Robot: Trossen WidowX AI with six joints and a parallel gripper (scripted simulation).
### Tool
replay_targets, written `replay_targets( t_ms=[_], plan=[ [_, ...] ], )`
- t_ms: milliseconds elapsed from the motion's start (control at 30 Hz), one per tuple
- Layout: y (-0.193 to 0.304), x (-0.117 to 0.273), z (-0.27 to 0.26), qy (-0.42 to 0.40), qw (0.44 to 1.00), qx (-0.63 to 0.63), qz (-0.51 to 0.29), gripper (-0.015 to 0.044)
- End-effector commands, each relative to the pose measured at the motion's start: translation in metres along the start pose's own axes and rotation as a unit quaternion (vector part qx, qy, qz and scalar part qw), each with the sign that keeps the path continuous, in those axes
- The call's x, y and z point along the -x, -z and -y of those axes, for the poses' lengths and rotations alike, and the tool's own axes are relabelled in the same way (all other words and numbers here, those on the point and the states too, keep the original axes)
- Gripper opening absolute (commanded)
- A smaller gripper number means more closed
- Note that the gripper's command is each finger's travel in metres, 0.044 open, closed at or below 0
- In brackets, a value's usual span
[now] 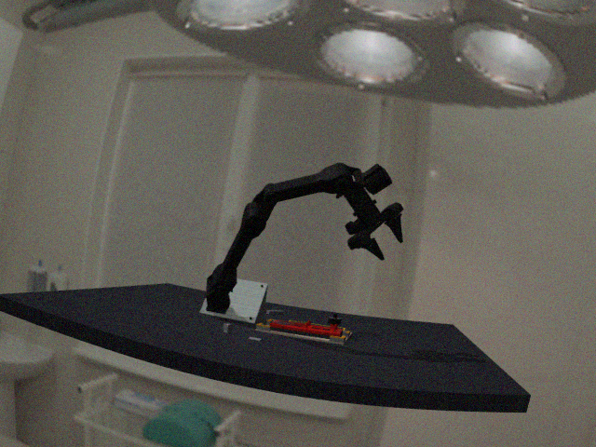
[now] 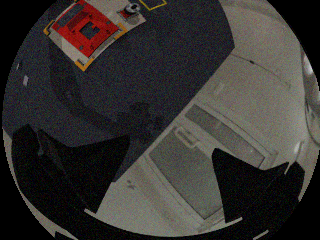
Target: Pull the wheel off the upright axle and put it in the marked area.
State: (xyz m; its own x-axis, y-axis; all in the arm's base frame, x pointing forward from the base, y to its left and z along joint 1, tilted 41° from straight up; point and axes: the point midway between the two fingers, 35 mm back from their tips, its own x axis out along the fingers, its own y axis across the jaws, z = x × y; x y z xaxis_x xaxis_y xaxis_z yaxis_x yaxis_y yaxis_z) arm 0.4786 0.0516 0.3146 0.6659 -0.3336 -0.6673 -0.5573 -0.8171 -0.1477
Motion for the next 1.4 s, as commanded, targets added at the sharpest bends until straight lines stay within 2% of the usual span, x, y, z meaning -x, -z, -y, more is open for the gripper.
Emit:
replay_targets(
  t_ms=[0, 100, 300, 500, 733, 1000, 1367],
  plan=[
    [-0.001, 0.000, 0.000, -0.001, 1.000, -0.006, 0.001, 0.0374],
    [-0.012, -0.007, 0.000, -0.013, 0.996, -0.083, 0.012, 0.0300],
    [-0.040, -0.022, 0.000, -0.051, 0.959, -0.278, 0.029, 0.0300],
    [-0.067, -0.034, -0.003, -0.096, 0.882, -0.460, 0.027, 0.0300],
    [-0.099, -0.046, -0.008, -0.146, 0.750, -0.645, -0.001, 0.0300],
    [-0.134, -0.057, -0.016, -0.186, 0.554, -0.809, -0.065, 0.0300],
    [-0.168, -0.065, -0.027, -0.196, 0.339, -0.908, -0.149, 0.0300]
  ],
)
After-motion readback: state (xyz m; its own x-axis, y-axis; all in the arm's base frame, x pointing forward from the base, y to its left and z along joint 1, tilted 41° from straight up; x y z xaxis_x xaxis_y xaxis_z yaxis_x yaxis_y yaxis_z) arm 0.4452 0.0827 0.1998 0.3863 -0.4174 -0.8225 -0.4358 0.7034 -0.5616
